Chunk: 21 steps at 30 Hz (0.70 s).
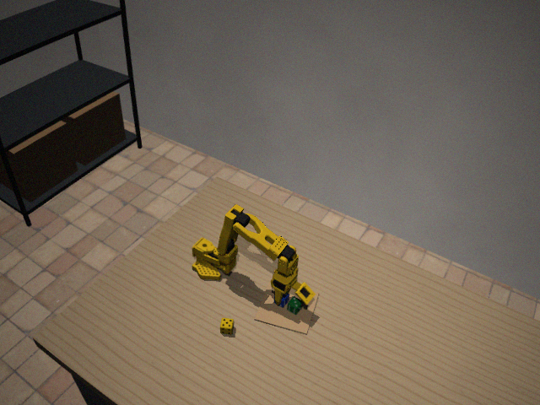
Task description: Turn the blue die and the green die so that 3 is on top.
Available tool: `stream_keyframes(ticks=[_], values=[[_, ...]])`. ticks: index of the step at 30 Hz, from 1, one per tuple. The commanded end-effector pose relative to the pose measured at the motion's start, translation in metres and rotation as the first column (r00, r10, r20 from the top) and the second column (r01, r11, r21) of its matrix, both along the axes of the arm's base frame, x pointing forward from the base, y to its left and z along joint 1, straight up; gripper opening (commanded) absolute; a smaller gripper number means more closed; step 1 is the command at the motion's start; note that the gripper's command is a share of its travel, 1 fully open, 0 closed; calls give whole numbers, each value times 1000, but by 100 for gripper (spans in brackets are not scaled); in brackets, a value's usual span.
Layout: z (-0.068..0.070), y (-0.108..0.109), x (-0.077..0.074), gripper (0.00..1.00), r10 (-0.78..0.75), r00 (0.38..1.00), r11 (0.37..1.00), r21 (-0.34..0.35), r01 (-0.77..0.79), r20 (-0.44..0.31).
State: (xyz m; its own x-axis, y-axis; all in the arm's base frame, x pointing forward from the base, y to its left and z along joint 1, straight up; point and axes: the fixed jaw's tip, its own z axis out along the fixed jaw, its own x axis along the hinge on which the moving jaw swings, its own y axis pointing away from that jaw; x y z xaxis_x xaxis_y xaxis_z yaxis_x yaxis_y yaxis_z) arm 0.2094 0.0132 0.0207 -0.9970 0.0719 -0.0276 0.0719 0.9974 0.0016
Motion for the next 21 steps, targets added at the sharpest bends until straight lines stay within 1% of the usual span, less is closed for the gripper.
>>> stream_keyframes(ticks=[1,6,16,21], values=[[4,-1,4,8,-2,1000,1000,2,2,31],[4,-1,4,16,-2,1000,1000,2,2,31],[4,-1,4,18,-2,1000,1000,2,2,31],[4,-1,4,21,-2,1000,1000,2,2,31]])
